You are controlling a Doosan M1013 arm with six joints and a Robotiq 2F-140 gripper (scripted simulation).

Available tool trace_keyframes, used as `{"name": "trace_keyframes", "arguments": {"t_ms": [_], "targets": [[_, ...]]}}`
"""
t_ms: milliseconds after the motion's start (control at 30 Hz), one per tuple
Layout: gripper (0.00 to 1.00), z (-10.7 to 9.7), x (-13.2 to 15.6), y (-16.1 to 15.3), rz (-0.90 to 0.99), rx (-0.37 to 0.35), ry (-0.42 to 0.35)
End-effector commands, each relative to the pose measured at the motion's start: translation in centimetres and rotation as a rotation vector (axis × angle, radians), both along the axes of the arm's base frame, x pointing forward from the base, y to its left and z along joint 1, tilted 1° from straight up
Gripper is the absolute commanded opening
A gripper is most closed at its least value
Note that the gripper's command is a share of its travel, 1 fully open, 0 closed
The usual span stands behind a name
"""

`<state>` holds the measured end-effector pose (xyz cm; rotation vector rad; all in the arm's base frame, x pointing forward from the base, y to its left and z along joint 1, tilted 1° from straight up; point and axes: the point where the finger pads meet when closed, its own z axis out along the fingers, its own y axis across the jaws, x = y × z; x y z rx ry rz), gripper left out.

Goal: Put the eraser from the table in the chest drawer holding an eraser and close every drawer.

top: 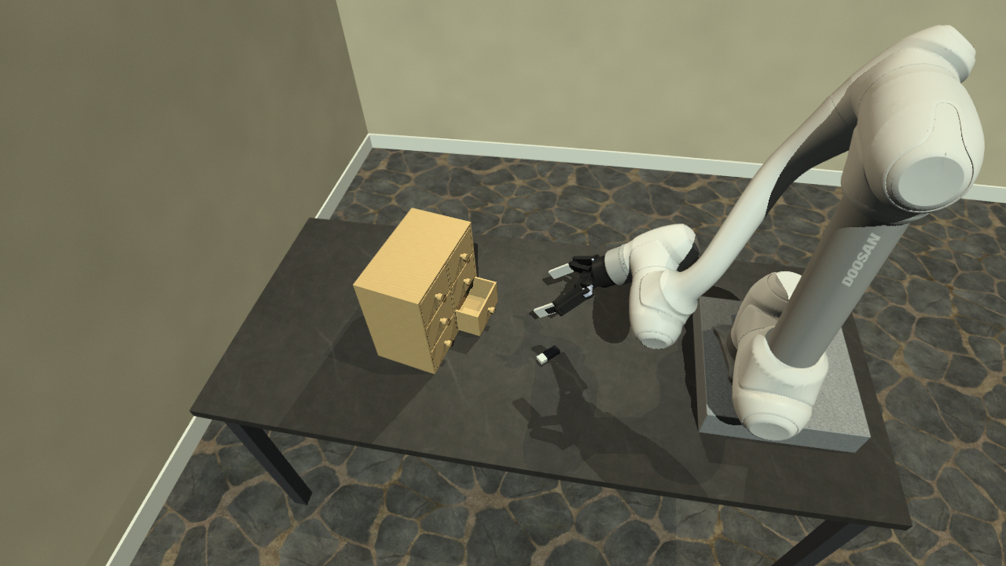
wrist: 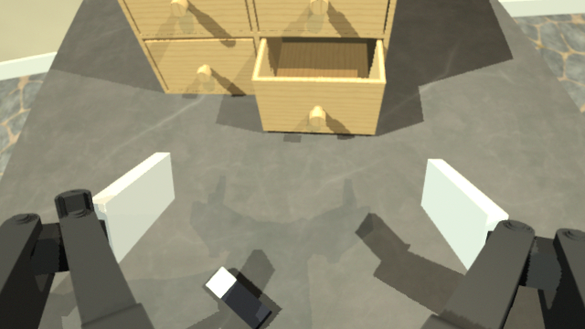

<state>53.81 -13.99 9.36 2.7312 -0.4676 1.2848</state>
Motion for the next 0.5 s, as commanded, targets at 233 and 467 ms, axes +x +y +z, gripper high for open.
{"name": "trace_keyframes", "arguments": {"t_ms": [233,467], "targets": [[1.00,-2.3,1.6,-0.6,-0.070,-0.144,-0.230],[1.00,-2.8,2.1,-0.8,-0.071,-0.165,-0.288]]}}
